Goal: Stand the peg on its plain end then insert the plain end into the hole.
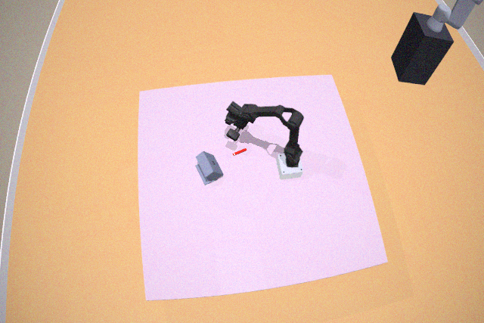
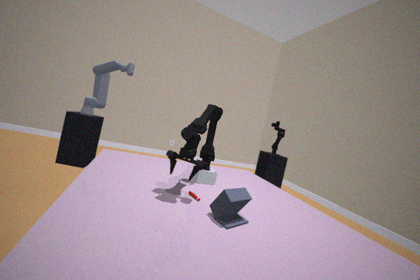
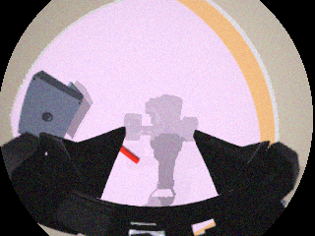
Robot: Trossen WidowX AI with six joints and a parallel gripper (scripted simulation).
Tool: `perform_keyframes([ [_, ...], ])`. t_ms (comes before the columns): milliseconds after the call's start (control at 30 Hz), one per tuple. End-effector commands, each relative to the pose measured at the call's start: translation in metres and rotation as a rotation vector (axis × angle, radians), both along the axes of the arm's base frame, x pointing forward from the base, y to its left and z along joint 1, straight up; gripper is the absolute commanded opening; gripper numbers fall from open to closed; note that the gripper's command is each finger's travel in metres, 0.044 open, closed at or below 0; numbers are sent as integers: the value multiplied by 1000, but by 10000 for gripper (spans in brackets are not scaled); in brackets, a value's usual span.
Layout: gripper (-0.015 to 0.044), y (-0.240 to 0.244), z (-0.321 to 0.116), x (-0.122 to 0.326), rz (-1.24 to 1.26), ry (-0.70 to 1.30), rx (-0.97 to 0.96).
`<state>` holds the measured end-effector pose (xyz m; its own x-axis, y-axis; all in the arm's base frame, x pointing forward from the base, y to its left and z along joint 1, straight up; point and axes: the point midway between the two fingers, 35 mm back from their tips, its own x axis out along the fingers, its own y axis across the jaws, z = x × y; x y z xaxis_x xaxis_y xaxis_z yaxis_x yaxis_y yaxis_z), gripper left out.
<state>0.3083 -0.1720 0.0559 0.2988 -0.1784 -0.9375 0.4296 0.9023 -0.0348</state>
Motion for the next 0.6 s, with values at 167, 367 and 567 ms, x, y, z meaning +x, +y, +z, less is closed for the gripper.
perform_keyframes([
  [167,440,34,-5,6,301,123,-2],
  [367,440,56,-8,7,495,198,0],
  [567,440,77,-11,6,691,269,5],
])
